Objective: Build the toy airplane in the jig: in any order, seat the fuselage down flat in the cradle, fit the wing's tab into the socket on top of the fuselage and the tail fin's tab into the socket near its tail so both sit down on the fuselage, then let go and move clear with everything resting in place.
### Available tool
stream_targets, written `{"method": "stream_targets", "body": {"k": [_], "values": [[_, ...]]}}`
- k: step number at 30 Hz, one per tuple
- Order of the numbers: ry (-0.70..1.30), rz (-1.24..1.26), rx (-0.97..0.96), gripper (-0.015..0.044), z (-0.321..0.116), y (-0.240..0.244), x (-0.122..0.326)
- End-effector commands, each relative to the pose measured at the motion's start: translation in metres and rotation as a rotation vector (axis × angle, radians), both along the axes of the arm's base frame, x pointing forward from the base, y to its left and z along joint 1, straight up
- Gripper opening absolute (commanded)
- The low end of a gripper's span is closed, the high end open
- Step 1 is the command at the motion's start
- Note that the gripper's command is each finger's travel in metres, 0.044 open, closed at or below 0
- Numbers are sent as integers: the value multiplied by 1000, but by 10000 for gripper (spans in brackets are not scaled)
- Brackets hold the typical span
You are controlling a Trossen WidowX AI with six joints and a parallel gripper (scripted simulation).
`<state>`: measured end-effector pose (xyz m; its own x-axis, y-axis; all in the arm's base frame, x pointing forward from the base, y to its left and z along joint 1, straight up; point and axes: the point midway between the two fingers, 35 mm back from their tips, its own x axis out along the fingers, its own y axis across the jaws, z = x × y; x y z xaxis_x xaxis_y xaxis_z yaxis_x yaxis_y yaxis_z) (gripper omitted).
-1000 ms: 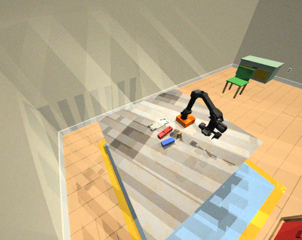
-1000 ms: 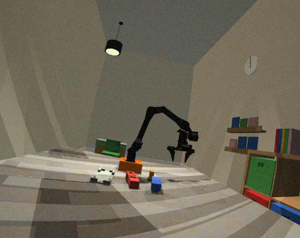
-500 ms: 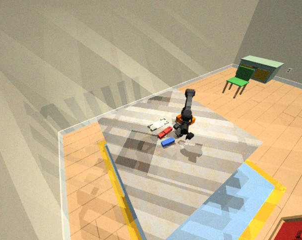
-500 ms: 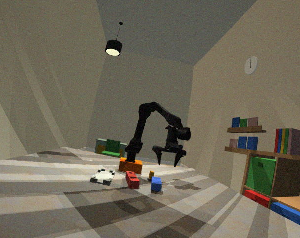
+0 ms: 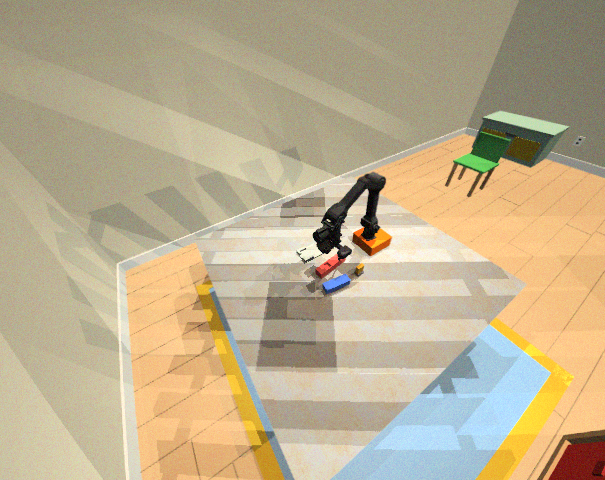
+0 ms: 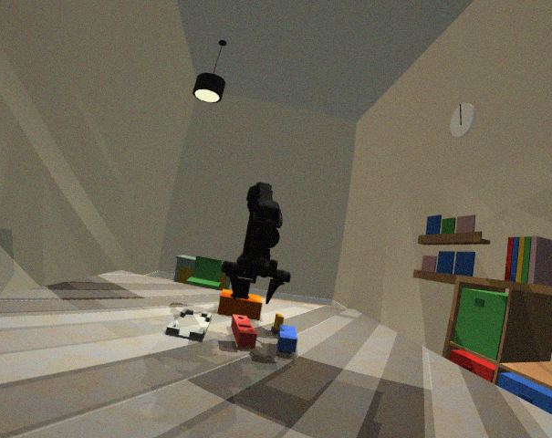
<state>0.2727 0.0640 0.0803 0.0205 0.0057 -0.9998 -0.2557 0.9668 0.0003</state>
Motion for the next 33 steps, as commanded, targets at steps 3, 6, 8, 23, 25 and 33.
{"method": "stream_targets", "body": {"k": [3, 6, 8, 23, 25, 33], "values": [[-6, 18, 2, 440, -11, -9, 1], [-6, 18, 2, 440, -35, -9, 1], [-6, 18, 2, 440, -35, -9, 1], [-6, 18, 2, 440, -59, -9, 2], [-6, 18, 2, 440, -62, -9, 3], [-4, 17, 3, 440, -75, -8, 3]]}}
